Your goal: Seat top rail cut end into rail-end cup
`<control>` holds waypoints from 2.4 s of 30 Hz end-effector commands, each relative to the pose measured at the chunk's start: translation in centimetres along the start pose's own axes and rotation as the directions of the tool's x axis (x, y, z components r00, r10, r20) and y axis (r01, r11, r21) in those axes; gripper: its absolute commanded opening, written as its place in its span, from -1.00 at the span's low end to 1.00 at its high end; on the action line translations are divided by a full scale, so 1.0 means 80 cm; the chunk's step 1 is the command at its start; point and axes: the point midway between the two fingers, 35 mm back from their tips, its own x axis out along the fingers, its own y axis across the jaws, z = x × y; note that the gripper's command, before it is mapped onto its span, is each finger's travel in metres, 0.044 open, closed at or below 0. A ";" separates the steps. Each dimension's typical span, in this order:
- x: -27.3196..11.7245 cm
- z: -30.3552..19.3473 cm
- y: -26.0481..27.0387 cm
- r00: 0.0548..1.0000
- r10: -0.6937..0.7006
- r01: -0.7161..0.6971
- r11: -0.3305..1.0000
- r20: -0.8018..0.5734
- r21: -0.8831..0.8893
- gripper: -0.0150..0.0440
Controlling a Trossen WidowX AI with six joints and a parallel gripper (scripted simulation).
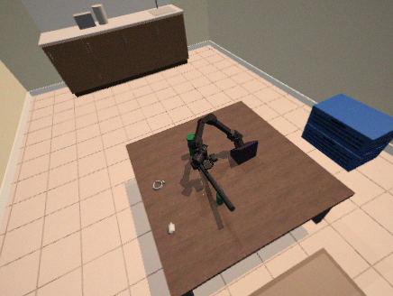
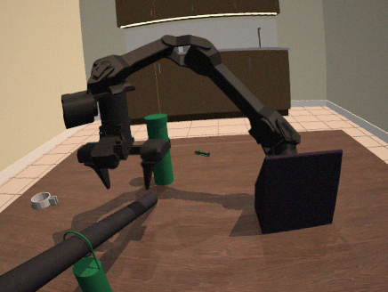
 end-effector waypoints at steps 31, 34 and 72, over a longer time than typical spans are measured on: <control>0.070 -0.001 -0.001 1.000 -0.001 0.001 1.000 -0.004 -0.005 1.00; 0.076 -0.001 -0.001 1.000 -0.001 0.001 1.000 -0.004 -0.005 1.00; 0.099 -0.002 0.001 1.000 -0.001 0.001 1.000 -0.006 -0.005 -0.49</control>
